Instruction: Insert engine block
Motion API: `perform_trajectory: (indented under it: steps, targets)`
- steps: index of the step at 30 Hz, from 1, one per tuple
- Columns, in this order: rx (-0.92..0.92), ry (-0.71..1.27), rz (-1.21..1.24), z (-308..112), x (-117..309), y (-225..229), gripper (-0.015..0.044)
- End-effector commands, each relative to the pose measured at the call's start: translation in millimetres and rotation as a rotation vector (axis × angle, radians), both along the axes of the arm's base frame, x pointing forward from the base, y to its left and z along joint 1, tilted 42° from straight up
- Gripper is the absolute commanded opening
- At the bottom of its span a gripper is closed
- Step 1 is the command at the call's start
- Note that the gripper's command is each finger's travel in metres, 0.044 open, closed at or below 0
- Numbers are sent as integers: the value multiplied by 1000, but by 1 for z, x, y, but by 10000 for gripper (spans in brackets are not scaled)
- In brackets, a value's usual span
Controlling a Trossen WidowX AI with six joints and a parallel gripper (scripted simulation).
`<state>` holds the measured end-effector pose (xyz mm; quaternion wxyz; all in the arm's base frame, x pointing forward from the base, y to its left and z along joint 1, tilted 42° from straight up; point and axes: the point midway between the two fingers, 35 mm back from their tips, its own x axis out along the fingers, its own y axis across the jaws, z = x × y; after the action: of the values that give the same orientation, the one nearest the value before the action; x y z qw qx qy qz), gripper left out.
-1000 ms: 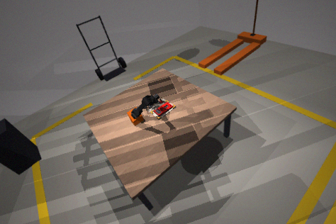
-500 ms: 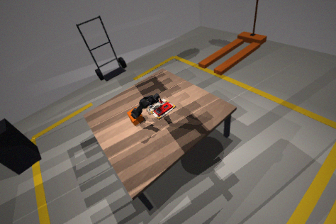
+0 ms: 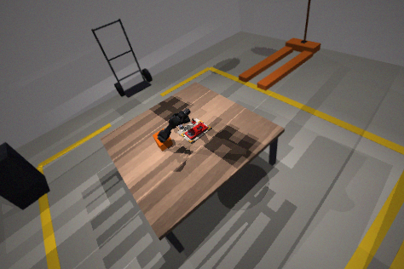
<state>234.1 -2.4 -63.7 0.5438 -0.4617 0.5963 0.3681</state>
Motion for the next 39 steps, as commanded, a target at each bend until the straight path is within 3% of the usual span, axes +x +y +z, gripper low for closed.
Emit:
perform_trajectory:
  steps: [1,16,39]
  targets:
    - [-100,58,-27,-1,0,4,440]
    - [-556,87,-32,11,10,30,440]
    - [-562,85,-31,-13,10,16,440]
